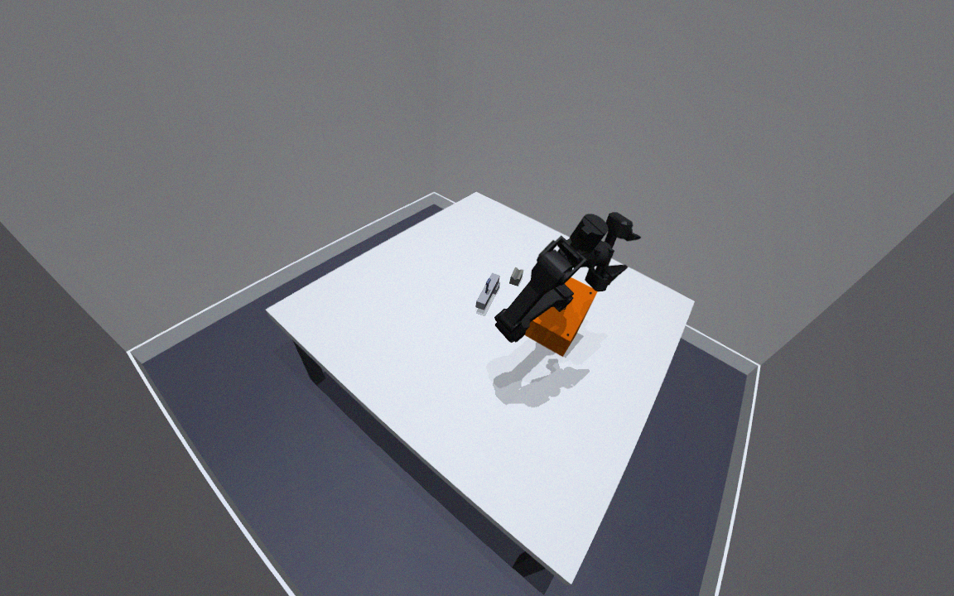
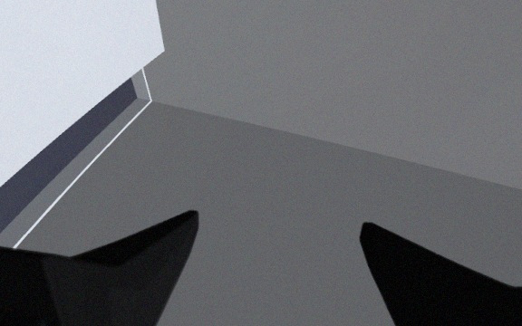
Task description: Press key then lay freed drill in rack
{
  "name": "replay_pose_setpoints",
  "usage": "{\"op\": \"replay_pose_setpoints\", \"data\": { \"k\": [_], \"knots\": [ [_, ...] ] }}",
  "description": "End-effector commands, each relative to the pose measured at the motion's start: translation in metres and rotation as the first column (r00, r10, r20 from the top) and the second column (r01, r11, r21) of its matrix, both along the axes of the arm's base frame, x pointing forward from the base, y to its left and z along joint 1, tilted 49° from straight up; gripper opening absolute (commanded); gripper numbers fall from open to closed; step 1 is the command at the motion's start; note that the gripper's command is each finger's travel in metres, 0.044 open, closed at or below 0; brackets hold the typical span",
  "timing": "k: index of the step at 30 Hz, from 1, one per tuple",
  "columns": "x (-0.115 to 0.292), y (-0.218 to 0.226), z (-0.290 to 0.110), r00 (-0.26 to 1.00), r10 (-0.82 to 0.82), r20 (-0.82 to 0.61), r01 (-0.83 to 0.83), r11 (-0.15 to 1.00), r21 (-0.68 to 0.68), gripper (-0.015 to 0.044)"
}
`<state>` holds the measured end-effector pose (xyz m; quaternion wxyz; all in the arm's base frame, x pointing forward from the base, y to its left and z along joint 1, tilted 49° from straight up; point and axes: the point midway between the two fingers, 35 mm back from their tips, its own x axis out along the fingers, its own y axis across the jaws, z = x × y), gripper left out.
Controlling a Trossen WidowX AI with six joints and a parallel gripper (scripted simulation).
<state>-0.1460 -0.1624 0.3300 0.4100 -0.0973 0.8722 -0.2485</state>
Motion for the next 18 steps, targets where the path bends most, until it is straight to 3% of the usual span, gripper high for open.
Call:
{"op": "replay_pose_setpoints", "data": {
  "k": [1,9,15,18],
  "knots": [
    [0.000,0.000,0.000,1.000,0.000,0.000,0.000,1.000,0.000,0.0374],
    [0.001,-0.001,-0.001,1.000,0.004,0.003,-0.004,1.000,0.000,0.0164],
    [0.033,-0.038,-0.025,0.978,0.160,0.131,-0.159,0.987,-0.016,0.0006],
    [0.060,-0.064,-0.045,0.941,0.242,0.235,-0.243,0.970,-0.025,0.0000]
  ]
}}
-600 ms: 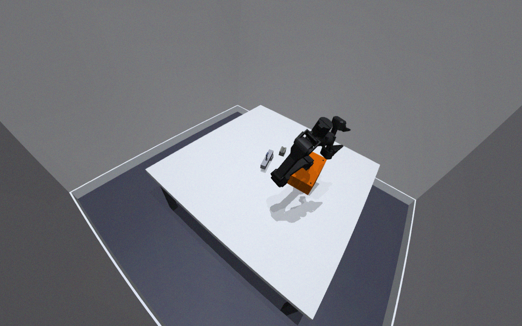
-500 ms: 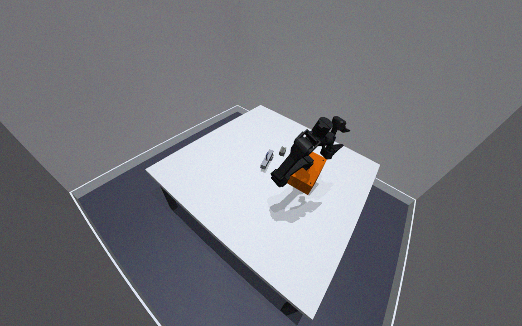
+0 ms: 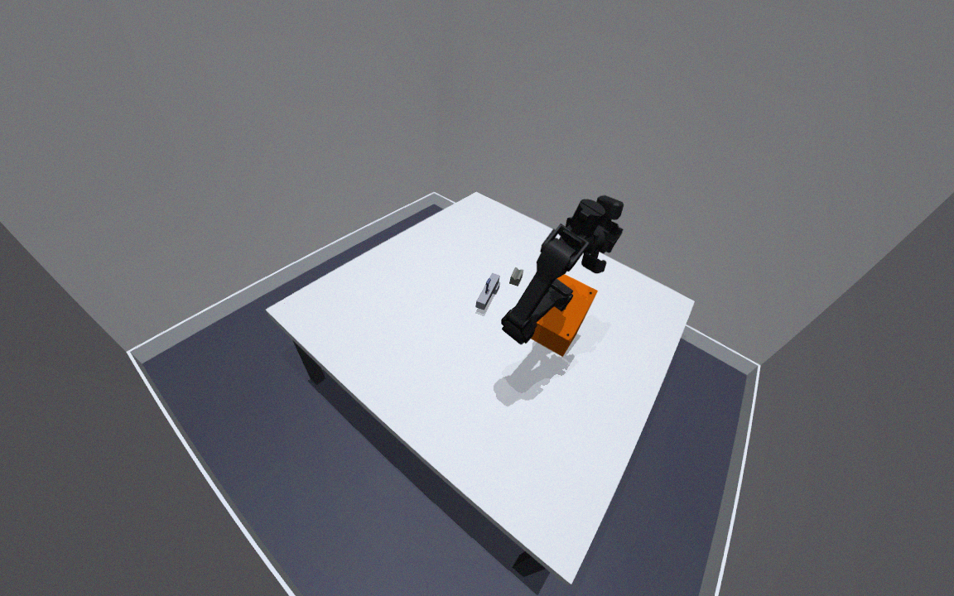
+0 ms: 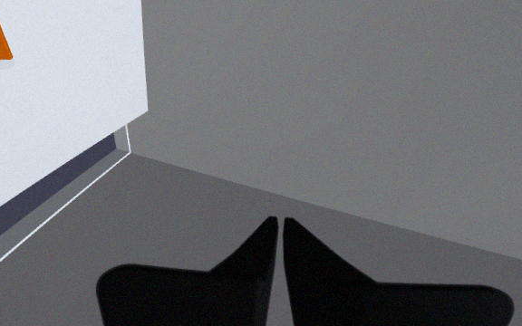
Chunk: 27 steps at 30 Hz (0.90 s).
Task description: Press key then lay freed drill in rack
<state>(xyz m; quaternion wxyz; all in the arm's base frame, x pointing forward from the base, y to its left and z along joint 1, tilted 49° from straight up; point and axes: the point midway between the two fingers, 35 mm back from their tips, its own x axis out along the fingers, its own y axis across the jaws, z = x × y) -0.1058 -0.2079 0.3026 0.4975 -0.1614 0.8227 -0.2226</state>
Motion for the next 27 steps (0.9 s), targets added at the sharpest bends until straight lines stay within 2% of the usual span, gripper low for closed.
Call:
{"op": "replay_pose_setpoints", "data": {
  "k": [1,7,13,20,27],
  "knots": [
    [0.030,-0.025,-0.026,0.990,0.078,0.118,-0.080,0.997,0.014,0.0000],
    [0.115,-0.061,-0.081,0.902,0.194,0.385,-0.244,0.966,0.083,0.0000],
    [0.209,-0.056,-0.134,0.774,0.189,0.604,-0.386,0.897,0.215,0.0000],
    [0.304,0.000,-0.192,0.678,0.035,0.734,-0.507,0.746,0.433,0.0000],
    [0.363,0.094,-0.241,0.712,-0.177,0.680,-0.526,0.507,0.683,0.0000]
  ]
}}
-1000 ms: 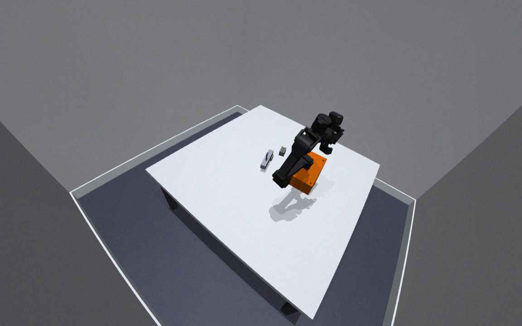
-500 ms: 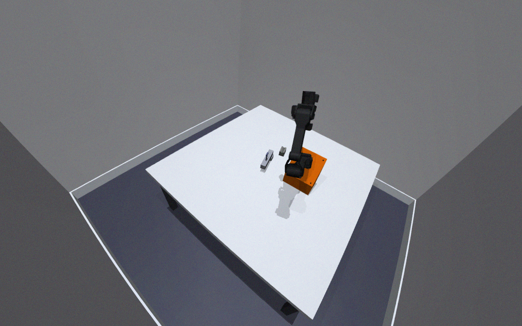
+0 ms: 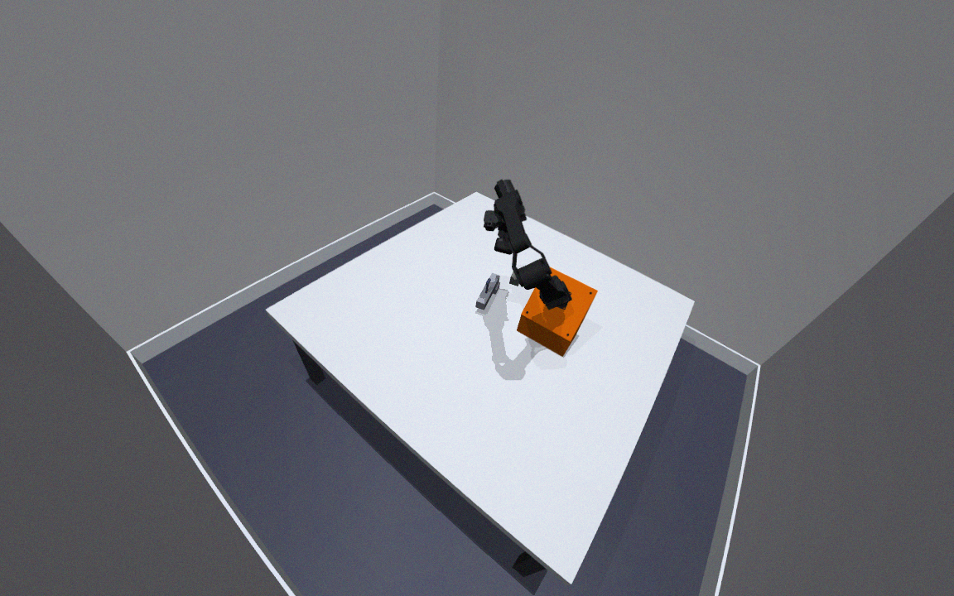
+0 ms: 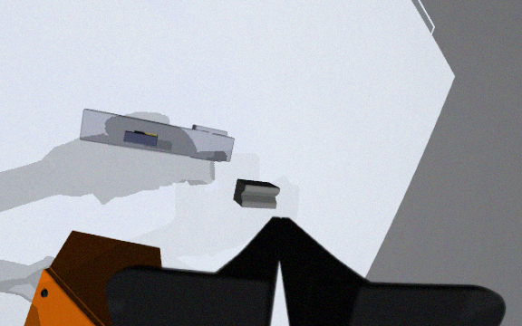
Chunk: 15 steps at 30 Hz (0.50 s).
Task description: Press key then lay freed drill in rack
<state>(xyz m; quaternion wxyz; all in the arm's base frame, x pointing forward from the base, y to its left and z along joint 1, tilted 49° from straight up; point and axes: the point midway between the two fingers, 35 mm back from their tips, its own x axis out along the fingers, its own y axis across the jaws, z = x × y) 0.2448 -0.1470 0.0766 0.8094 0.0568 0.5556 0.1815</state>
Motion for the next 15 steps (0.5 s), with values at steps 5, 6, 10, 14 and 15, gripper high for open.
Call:
{"op": "replay_pose_setpoints", "data": {
  "k": [5,6,10,14,15],
  "knots": [
    [0.027,0.109,-0.044,0.987,0.079,-0.141,-0.024,0.933,0.359,0.0000],
    [0.028,0.125,-0.049,0.982,0.093,-0.167,-0.018,0.915,0.404,0.0000],
    [0.027,0.145,-0.055,0.972,0.114,-0.206,-0.007,0.887,0.461,0.0000],
    [0.025,0.145,-0.056,0.971,0.125,-0.204,-0.021,0.893,0.449,0.0000],
    [0.026,0.146,-0.057,0.971,0.123,-0.204,-0.017,0.892,0.452,0.0000]
  ]
}}
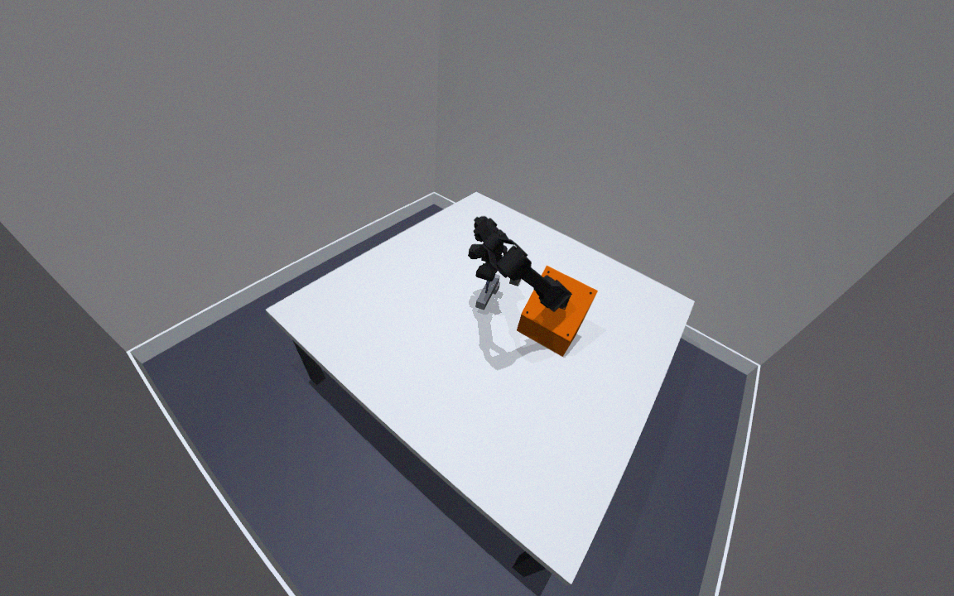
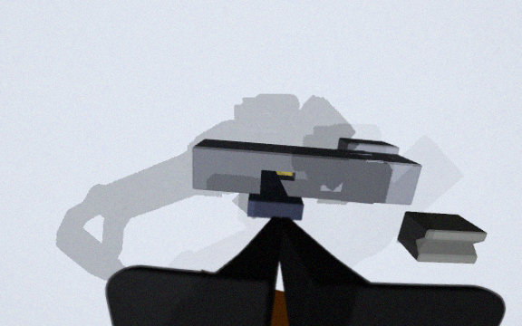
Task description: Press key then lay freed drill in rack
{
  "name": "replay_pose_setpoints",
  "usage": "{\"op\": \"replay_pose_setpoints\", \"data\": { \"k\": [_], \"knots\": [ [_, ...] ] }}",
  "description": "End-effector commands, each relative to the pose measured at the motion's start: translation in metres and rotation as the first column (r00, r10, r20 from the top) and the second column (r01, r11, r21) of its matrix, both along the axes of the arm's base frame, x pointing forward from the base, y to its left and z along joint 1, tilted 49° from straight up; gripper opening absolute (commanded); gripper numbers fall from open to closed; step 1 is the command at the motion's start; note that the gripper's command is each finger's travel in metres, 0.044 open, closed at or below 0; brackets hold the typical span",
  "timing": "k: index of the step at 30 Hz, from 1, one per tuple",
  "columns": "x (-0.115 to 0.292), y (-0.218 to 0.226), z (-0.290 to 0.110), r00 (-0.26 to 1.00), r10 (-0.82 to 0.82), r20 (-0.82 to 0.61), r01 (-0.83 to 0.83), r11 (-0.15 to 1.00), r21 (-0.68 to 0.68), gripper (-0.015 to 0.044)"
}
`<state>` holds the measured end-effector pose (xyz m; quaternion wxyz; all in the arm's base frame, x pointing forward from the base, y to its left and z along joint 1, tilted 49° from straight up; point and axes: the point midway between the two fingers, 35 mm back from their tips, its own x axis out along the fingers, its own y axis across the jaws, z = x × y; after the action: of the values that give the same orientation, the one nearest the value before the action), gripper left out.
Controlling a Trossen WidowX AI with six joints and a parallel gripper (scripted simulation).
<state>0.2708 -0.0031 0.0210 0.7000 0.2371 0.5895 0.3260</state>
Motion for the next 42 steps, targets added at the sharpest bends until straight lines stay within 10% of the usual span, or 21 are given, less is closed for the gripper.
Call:
{"op": "replay_pose_setpoints", "data": {
  "k": [1,42],
  "knots": [
    [0.000,0.003,-0.002,1.000,-0.008,-0.006,0.008,1.000,0.009,0.0000],
    [0.001,0.020,-0.016,1.000,-0.015,-0.008,0.015,1.000,0.017,0.0000]
  ]
}}
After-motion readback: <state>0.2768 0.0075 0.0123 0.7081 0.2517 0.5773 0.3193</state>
